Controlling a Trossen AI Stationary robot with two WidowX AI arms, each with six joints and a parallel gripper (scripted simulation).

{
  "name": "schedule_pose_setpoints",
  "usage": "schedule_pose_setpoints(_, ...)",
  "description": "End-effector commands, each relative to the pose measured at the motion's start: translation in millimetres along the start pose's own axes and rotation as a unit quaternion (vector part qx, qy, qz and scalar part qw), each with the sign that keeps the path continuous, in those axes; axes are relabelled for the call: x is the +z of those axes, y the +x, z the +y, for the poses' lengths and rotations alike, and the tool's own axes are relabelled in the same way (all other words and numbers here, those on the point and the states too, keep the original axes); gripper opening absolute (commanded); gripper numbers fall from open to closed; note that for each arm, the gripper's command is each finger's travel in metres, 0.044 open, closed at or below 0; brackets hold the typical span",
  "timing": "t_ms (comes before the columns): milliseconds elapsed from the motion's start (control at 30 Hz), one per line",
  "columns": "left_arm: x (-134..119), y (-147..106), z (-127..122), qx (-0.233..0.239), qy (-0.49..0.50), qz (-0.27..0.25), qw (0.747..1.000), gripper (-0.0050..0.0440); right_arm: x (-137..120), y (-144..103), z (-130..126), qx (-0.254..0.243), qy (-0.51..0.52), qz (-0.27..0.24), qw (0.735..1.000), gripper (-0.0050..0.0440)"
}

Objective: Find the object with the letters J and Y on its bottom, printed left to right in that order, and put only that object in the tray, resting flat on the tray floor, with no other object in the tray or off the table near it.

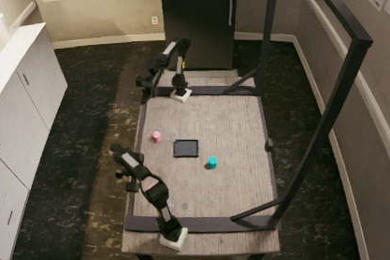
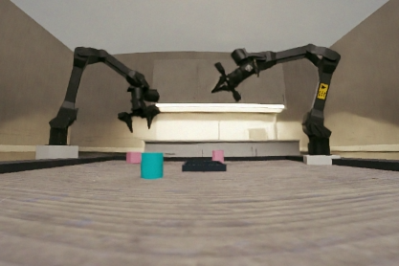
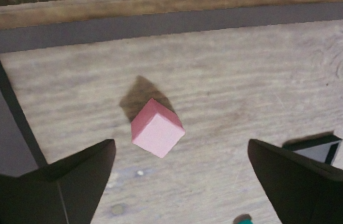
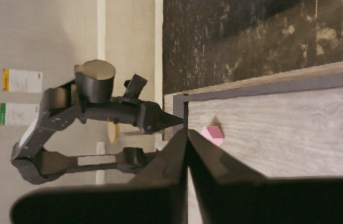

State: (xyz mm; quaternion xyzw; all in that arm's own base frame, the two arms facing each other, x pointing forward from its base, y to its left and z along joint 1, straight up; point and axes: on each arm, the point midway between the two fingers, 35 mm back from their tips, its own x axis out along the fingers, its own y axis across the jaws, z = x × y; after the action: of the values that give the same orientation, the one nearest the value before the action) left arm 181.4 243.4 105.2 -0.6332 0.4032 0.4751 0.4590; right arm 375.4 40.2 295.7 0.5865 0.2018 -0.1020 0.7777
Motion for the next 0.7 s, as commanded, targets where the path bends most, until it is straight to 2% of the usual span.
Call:
schedule_pose_setpoints(0, -6.1, 5.0, -0.9, -0.013, -0.071, -0.008, 0.997, 0.0400, 9.3, -14.7, 3.1, 0.055, -0.102, -0.023, 0.993, -0.0050)
schedule_pose_setpoints(233, -17.1, 26.9, 4.6, -0.013, -0.211, 0.002, 0.977, 0.0400, 19.9, -33.3, -1.6, 0.101, -0.293, -0.084, 0.947, -0.0050)
schedule_pose_setpoints(300, -17.1, 26.9, 4.6, -0.013, -0.211, 0.002, 0.977, 0.0400, 19.9, -33.3, -1.6, 0.101, -0.293, -0.084, 0.947, -0.0050)
schedule_pose_setpoints(367, -21.7, 35.2, 7.1, -0.012, -0.265, 0.005, 0.964, 0.0400, 23.5, -41.1, -4.2, 0.111, -0.373, -0.114, 0.914, -0.0050)
schedule_pose_setpoints(667, -36.4, 59.7, 16.9, -0.007, -0.422, 0.016, 0.906, 0.0400, 32.0, -66.3, -14.8, 0.116, -0.576, -0.213, 0.781, -0.0050)
